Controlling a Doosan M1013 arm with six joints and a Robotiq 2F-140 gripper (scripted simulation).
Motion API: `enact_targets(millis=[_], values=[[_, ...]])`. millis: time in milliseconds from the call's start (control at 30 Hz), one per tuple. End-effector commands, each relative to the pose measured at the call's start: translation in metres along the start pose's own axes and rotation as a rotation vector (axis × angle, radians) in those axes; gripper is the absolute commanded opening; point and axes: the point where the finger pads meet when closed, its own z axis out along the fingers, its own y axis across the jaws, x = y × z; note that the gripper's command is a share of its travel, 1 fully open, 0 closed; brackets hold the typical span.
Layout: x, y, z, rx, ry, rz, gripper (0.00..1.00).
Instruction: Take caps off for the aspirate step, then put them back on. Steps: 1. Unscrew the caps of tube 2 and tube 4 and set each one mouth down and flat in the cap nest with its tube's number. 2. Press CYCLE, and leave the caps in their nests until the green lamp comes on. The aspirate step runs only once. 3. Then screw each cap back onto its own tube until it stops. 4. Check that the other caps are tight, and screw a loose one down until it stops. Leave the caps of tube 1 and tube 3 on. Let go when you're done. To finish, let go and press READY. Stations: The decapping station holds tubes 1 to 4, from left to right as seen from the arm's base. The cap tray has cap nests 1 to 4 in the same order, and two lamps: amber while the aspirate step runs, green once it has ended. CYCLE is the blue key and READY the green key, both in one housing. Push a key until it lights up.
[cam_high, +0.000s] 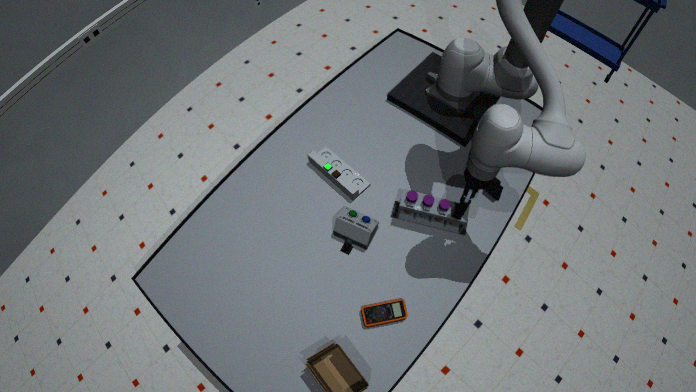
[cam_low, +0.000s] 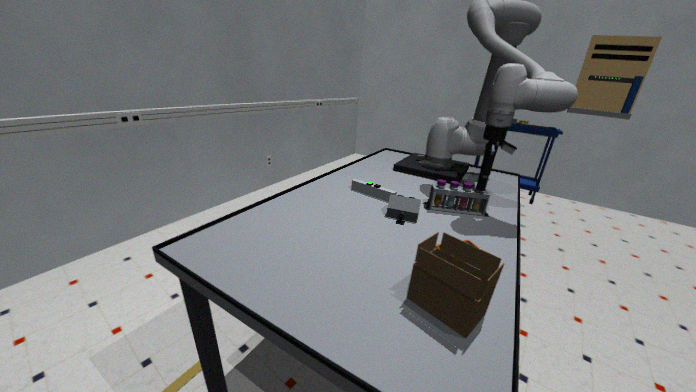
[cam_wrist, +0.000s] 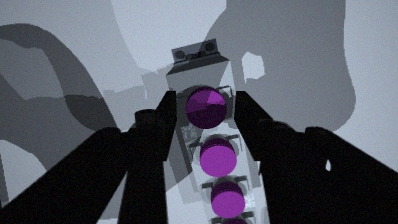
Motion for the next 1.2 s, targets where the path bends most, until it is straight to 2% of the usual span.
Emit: enact_targets(millis=[0, 367, 600, 633, 1100, 1167], values=[[0.0003, 0.0003, -0.0021, -0.001, 0.001, -0.241, 0.41], [0.0003, 0.0003, -0.0021, -0.001, 0.001, -0.759, 0.41], [0.0002, 0.0003, -0.0021, -0.001, 0.001, -0.759, 0.41], [0.0002, 0.0003, -0.0021, -0.001, 0.001, -0.759, 0.30], [0.0003, 0.0004, -0.0022, -0.001, 0.001, -0.758, 0.30], [0.0002, 0.0003, -0.0022, -0.001, 0.001, -0.659, 0.30]])
